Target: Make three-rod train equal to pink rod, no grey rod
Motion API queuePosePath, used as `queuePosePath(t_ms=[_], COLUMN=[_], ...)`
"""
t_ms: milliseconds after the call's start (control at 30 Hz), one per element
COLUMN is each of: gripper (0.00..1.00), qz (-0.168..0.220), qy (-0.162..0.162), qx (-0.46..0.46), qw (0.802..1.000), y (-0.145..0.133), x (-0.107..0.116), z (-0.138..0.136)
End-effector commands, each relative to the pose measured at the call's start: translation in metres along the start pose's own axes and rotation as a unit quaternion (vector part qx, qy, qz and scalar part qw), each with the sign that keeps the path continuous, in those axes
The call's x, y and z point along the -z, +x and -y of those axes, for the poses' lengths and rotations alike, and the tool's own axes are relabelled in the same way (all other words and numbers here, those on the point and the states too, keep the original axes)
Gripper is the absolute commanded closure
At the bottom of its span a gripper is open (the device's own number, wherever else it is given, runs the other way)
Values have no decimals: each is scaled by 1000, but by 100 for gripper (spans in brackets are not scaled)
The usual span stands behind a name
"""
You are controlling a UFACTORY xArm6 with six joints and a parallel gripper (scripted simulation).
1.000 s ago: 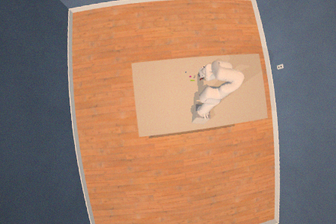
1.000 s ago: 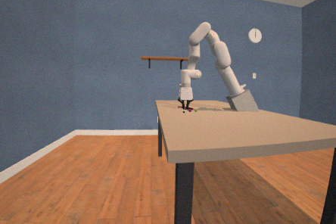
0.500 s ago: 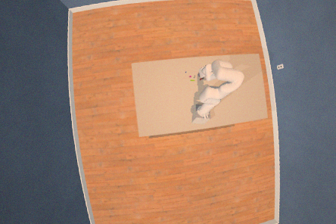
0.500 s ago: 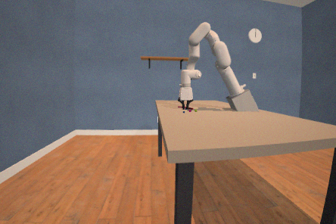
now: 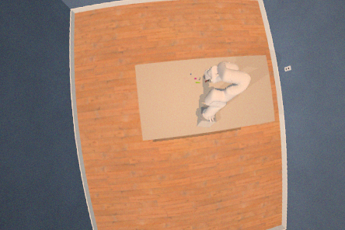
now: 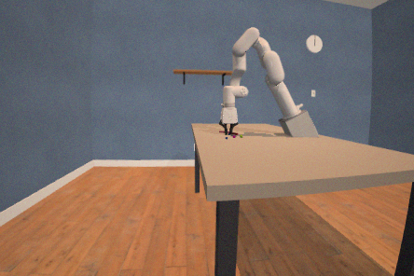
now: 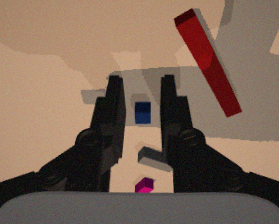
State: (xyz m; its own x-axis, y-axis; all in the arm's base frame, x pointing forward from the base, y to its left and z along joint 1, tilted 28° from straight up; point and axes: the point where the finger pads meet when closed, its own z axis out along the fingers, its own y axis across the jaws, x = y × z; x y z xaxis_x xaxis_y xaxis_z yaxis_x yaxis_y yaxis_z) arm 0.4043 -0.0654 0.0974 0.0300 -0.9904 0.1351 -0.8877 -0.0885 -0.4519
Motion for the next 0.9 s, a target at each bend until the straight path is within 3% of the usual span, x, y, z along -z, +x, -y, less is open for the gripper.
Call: queuePosePath(t_ms=[0,200,233,867], gripper=[76,76,96,96], qz=[0,0,0,0], qy=[1,1,1,1], qx=[0,0,0,0], qw=[1000,1000,1000,1000], y=[0,0,0,0], x=[0,0,0,0], z=[1,1,1,1])
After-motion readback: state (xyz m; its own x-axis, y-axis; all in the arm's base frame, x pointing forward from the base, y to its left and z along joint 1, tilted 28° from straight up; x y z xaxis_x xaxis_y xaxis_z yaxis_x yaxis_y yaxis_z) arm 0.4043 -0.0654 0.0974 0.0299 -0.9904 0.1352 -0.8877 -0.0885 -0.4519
